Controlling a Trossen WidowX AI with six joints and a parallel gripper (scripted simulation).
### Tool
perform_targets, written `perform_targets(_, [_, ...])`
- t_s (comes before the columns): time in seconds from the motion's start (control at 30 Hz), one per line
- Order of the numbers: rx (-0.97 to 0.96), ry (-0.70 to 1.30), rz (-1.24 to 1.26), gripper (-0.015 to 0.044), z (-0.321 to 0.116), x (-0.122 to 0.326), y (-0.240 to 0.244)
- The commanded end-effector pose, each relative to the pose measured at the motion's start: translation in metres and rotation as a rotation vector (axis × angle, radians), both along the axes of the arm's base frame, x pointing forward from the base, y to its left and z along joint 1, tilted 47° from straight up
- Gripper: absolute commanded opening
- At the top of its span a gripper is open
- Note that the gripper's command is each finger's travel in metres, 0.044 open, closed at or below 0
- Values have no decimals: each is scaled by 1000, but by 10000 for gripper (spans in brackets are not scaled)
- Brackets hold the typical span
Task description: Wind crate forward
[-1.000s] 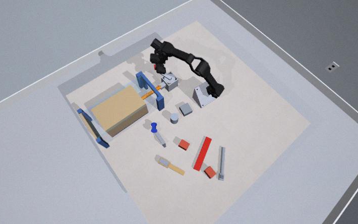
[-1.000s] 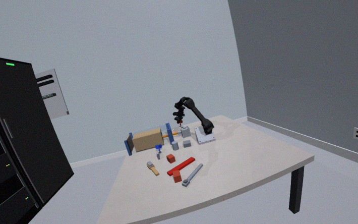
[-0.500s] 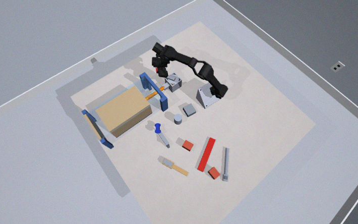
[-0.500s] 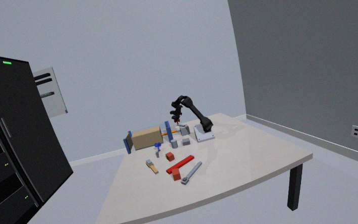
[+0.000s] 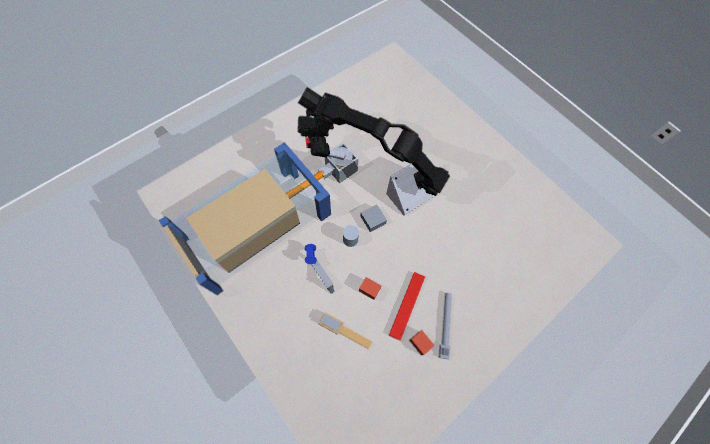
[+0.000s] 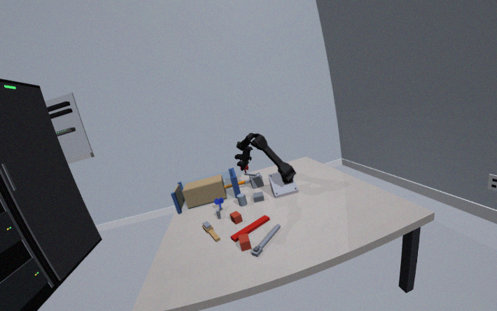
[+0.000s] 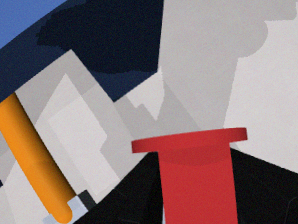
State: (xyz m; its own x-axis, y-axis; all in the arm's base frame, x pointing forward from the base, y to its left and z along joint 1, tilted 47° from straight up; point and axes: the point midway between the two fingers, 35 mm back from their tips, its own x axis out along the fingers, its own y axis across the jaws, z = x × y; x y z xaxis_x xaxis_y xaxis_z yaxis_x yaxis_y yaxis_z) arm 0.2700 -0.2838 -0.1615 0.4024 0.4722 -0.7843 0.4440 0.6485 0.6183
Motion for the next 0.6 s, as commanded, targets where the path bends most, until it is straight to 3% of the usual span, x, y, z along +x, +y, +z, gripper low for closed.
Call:
perform_targets(0.0, [43, -19, 21, 0, 14, 15, 20])
perform_targets(0.57, [44, -19, 21, 0, 28, 23, 35])
